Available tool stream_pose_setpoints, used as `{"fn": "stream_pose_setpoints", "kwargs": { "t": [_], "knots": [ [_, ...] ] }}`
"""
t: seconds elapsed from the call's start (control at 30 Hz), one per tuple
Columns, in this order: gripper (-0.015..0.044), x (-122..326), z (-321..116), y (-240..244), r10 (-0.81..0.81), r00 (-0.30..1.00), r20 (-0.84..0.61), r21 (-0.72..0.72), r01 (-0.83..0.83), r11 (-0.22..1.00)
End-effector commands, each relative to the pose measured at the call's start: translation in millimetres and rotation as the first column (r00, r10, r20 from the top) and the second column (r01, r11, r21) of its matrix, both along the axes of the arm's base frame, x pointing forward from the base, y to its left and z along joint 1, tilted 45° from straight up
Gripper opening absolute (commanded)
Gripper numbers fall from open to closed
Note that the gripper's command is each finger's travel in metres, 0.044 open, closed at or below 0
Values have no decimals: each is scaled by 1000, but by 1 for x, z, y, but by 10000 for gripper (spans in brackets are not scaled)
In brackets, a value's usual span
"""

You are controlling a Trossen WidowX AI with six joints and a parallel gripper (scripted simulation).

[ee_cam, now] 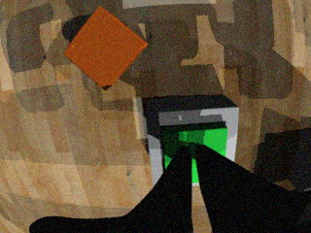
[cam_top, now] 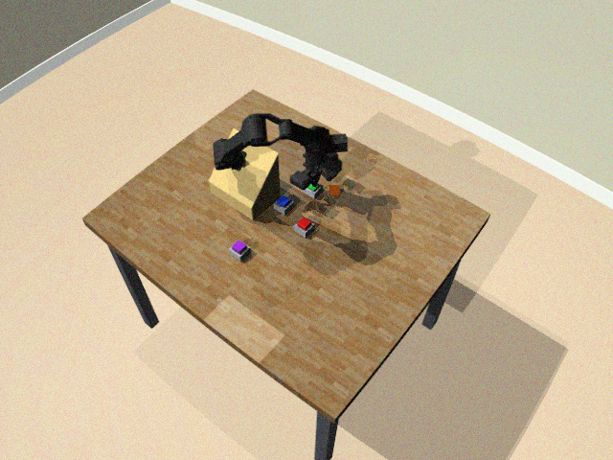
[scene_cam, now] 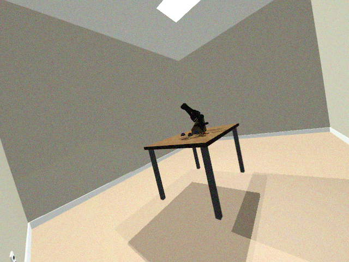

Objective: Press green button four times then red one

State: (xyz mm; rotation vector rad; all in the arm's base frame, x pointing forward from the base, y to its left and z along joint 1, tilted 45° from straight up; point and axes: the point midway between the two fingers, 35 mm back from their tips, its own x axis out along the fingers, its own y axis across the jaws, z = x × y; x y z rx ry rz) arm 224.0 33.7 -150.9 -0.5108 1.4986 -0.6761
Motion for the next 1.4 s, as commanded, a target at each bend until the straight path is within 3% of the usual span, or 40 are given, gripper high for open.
{"fn": "stream_pose_setpoints", "kwargs": {
  "t": [0.0,0.37,0.73,0.9,1.17,1.37],
  "knots": [
    [20,-3,-1,-3,4,1000,-11,-8,-4,1000],
    [20,-3,-1,-3,4,1000,-11,-8,-4,1000],
    [20,-1,26,24,4,1000,-11,-6,-4,1000],
    [20,2,69,65,4,1000,-12,-3,-4,1000],
    [20,10,76,58,1,1000,-11,5,-1,1000],
    [20,50,124,6,-18,1000,3,34,18,999]
  ]
}}
